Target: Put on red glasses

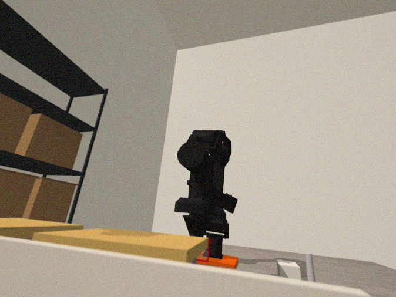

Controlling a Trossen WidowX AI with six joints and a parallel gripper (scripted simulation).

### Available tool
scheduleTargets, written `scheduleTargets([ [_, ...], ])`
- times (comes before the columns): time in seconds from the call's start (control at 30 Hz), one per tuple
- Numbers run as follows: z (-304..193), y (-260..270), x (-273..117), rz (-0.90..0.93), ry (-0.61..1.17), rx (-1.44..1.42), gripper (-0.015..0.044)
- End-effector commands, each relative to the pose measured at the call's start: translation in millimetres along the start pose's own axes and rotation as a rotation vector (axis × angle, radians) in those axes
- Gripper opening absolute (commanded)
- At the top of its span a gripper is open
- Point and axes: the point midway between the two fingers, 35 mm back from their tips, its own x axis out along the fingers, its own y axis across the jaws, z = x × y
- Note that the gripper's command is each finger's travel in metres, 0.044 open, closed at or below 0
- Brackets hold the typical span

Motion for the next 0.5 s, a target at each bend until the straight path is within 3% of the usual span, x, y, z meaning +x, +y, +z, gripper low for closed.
scheduleTargets([
  [0.0,0.3,-6.7,0.2,0.0,-0.002,0.004,0.0],
  [0.47,0.3,-26.2,-0.2,-0.002,-0.002,0.004,0.0],
])
